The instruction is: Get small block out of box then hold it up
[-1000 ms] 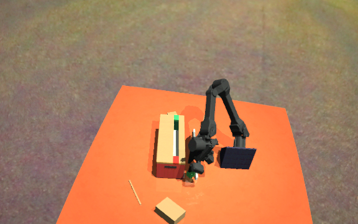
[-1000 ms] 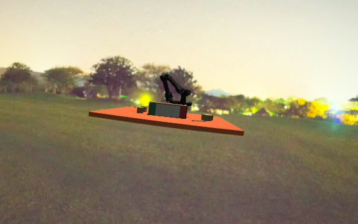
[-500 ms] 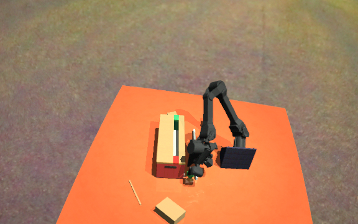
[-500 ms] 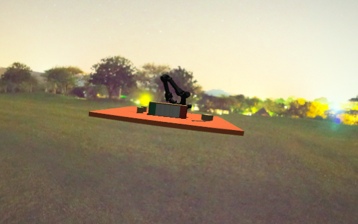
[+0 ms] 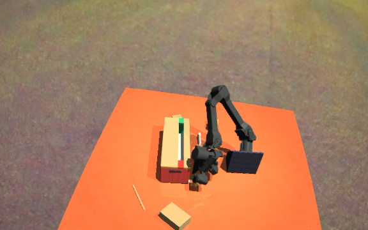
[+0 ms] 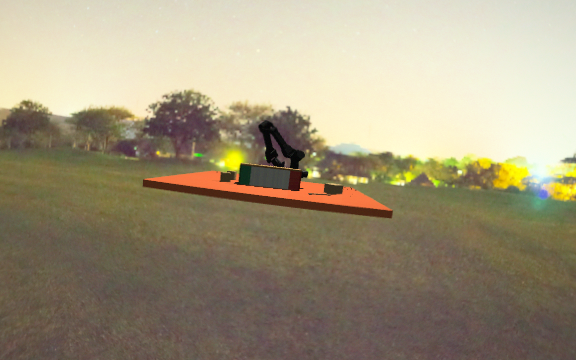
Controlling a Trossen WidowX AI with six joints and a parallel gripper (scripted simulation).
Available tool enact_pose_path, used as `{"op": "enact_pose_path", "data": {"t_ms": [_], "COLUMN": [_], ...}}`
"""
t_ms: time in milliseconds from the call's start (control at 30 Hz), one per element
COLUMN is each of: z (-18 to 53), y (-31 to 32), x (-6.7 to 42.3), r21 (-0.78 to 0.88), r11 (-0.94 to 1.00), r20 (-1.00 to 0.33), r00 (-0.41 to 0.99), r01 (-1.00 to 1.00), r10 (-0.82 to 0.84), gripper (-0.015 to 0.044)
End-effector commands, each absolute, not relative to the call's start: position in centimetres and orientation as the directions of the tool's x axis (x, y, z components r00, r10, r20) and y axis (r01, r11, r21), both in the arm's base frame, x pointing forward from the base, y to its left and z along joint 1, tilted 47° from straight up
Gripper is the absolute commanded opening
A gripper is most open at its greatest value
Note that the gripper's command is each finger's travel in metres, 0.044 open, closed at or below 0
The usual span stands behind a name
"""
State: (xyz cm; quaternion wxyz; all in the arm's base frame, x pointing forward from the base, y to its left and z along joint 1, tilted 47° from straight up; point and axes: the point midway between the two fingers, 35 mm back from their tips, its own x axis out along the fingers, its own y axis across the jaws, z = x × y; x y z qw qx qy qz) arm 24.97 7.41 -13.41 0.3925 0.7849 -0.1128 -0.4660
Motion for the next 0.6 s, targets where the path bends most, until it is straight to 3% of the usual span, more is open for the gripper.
{"op": "enact_pose_path", "data": {"t_ms": [0, 100, 267, 367, 533, 567], "z": [-13.9, -14.0, -14.0, -14.0, -13.1, -12.9], "y": [6.6, 6.5, 6.5, 6.5, 7.7, 8.1], "x": [24.9, 24.9, 24.9, 24.9, 24.8, 24.8], "r21": [0.729, 0.729, 0.729, 0.729, 0.725, 0.725], "r11": [-0.658, -0.657, -0.657, -0.657, -0.661, -0.662], "r20": [-0.638, -0.637, -0.637, -0.637, -0.641, -0.642], "r00": [0.539, 0.539, 0.539, 0.539, 0.539, 0.539], "r01": [0.191, 0.191, 0.191, 0.191, 0.192, 0.193], "r10": [-0.550, -0.550, -0.550, -0.550, -0.547, -0.546], "gripper": [0.0285, 0.0285, 0.0154, 0.0134, 0.0003, 0.0000]}}
